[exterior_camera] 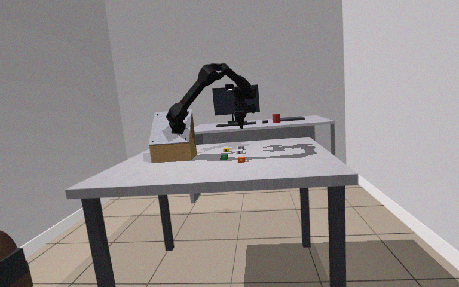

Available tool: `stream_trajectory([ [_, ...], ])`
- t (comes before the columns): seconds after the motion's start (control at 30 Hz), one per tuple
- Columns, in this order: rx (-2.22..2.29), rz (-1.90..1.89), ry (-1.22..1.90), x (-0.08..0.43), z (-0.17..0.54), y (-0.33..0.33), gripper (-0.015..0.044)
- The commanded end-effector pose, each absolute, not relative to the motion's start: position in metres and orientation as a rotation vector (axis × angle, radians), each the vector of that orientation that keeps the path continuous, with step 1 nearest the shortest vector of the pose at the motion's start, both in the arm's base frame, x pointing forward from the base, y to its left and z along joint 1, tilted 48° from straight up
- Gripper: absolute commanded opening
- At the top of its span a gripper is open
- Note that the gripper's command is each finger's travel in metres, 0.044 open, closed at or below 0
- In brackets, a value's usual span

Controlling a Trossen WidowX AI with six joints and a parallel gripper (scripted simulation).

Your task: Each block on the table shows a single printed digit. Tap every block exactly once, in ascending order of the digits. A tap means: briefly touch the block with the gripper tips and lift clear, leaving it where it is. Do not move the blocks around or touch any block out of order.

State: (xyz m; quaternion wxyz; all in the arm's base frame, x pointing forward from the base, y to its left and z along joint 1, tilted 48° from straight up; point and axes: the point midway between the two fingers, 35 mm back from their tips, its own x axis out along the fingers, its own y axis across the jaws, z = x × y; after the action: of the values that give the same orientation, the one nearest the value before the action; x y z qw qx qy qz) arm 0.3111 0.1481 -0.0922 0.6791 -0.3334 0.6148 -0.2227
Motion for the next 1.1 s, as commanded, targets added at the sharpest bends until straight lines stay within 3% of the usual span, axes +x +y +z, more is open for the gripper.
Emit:
stream_trajectory([
  [0.0,-0.742,-0.517,1.376,0.3,-0.109,0.158,0.04],
  [0.17,-0.742,-0.517,1.376,0.3,-0.109,0.158,0.04],
  [0.37,-0.745,-0.52,1.374,0.312,-0.162,0.101,0.0242],
  [0.67,-0.745,-0.521,1.374,0.312,-0.164,0.098,0.002],
  [1.07,-0.745,-0.521,1.374,0.313,-0.167,0.094,0.002],
])
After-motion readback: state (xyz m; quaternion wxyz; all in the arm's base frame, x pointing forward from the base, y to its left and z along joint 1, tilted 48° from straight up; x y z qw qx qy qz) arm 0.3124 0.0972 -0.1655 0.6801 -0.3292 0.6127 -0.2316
